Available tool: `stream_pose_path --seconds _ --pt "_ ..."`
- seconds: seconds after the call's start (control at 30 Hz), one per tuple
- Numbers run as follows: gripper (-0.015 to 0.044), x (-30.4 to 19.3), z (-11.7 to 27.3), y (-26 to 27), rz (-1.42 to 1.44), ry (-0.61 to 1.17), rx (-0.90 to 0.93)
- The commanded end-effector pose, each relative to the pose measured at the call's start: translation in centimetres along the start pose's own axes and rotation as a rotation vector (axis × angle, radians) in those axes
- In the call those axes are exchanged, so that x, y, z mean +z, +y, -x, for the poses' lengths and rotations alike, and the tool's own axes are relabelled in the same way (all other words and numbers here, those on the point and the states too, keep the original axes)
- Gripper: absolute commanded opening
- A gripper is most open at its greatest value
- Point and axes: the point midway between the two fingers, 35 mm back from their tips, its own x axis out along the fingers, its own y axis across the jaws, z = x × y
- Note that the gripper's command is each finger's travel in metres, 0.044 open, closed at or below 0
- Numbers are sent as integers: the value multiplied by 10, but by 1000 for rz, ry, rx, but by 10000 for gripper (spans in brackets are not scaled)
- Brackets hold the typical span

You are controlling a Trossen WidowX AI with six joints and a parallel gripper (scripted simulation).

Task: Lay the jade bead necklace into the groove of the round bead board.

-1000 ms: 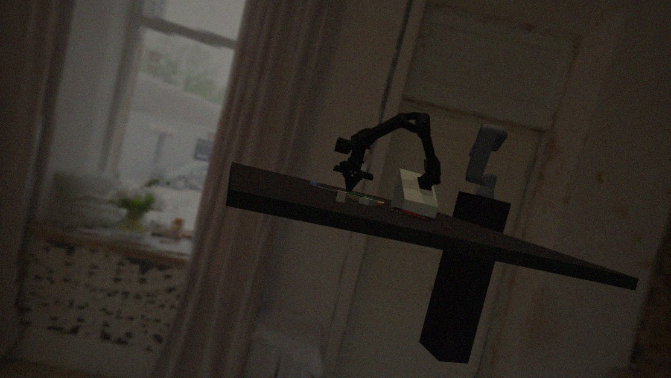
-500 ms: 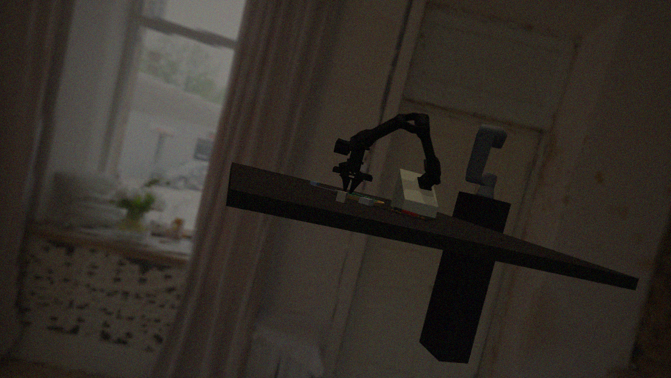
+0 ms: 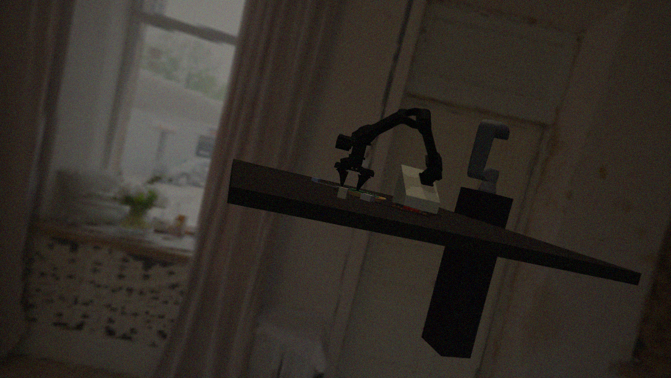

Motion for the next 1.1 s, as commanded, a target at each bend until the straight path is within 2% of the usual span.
stream_pose_path --seconds 0.0,0.4,0.63,0.8,0.93,1.07 --pt "440 1 1 0 7 -1 -1" --pt "440 1 1 0 7 -1 -1" --pt "256 -10 32 0 -94 0 -2" --pt "125 -11 29 0 -97 0 -2" --pt "120 -11 17 1 -97 0 -1" --pt "120 -8 24 -1 -87 -7 -7"
